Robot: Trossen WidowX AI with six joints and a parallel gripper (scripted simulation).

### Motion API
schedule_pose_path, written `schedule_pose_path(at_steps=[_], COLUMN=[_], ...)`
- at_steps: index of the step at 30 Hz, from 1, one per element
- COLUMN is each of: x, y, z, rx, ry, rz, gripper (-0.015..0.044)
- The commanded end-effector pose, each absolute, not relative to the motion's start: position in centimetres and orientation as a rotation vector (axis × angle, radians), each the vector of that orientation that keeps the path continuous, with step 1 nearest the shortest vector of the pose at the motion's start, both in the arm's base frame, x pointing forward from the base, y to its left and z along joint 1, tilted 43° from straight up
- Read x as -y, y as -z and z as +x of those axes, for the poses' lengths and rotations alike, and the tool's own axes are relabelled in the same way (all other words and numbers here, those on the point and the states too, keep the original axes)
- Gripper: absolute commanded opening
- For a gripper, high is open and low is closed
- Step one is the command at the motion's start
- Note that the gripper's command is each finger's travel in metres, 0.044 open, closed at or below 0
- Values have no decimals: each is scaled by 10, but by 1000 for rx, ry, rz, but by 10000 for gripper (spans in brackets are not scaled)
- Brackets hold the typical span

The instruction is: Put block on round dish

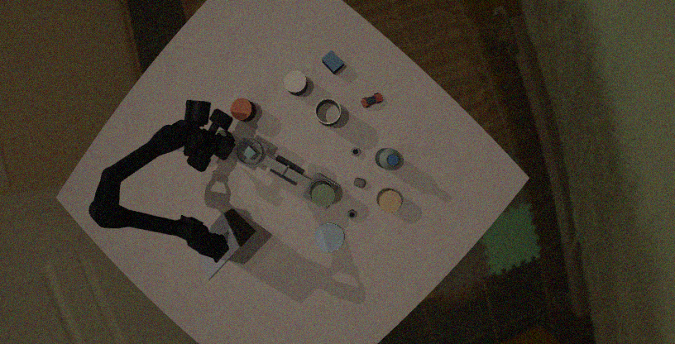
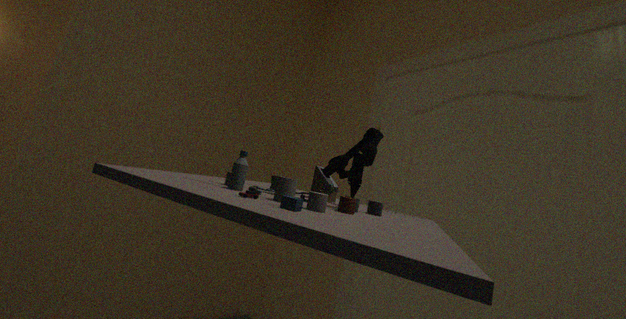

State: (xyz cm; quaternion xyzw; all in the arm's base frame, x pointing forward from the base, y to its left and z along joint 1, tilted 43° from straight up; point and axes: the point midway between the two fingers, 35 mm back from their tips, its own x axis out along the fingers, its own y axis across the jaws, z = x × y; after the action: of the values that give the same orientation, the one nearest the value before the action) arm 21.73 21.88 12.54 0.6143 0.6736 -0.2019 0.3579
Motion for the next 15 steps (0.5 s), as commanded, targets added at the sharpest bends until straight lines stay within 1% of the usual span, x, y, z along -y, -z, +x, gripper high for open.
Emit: schedule_pose_path(at_steps=[1,4,11,15], x=[-208,-208,-197,-193], y=[-142,-142,-159,-157], z=[217,217,240,242], rx=[-1736,-1736,-1665,-1652], ry=[498,498,346,261], rz=[1589,1589,1592,1512], gripper=[440,440,260,260])
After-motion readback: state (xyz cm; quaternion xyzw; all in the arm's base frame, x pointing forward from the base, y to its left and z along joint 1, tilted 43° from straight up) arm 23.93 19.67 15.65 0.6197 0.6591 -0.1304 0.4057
